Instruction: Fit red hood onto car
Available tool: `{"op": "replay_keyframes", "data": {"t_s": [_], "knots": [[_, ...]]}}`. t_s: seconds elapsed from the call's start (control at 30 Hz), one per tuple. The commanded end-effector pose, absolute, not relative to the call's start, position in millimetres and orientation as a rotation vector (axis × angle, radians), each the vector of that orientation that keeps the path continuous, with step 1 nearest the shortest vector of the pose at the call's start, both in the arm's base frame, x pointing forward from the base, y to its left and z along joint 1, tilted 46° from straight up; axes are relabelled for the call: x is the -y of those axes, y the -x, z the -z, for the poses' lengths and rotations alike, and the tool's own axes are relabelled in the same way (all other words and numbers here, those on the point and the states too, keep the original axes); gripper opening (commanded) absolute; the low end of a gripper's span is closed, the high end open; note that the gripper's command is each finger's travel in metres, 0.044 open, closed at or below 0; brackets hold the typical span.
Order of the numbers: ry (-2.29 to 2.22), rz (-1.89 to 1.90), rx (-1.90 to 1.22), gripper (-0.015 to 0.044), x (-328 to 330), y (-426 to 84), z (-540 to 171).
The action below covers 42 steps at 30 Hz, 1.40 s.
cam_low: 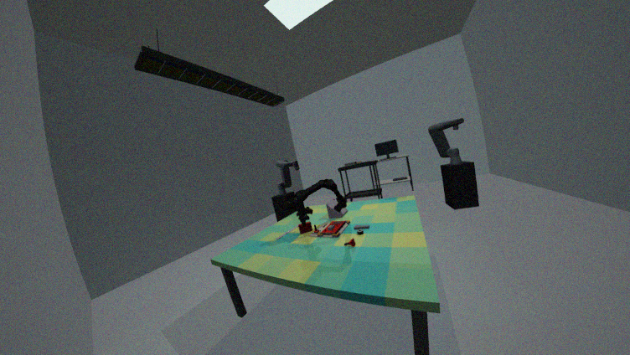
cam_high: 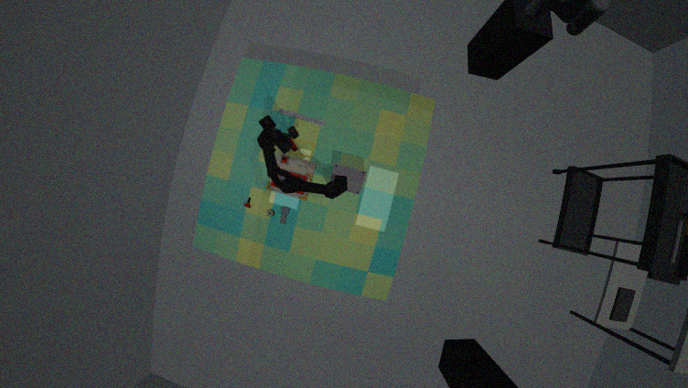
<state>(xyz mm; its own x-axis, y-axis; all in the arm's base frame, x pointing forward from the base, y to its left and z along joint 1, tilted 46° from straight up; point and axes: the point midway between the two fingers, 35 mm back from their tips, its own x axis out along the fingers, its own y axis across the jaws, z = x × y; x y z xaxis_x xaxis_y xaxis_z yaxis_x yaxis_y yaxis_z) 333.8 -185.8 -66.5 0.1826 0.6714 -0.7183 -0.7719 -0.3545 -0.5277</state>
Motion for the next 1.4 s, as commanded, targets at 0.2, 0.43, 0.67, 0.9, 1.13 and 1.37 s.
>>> {"op": "replay_keyframes", "data": {"t_s": [0.2,0.43,0.67,0.9,1.13,1.37], "knots": [[1.233,-1.504,-0.121,0.0000,188.3,-325.6,72.1],[1.238,-1.503,-0.128,0.0000,190.5,-320.8,75.3],[1.242,-1.502,-0.134,0.0000,192.5,-315.9,78.5],[1.247,-1.501,-0.141,0.0000,194.5,-311.0,81.7],[1.251,-1.500,-0.147,0.0000,196.3,-306.0,84.8],[1.254,-1.498,-0.162,0.0000,205.3,-302.8,79.1]]}}
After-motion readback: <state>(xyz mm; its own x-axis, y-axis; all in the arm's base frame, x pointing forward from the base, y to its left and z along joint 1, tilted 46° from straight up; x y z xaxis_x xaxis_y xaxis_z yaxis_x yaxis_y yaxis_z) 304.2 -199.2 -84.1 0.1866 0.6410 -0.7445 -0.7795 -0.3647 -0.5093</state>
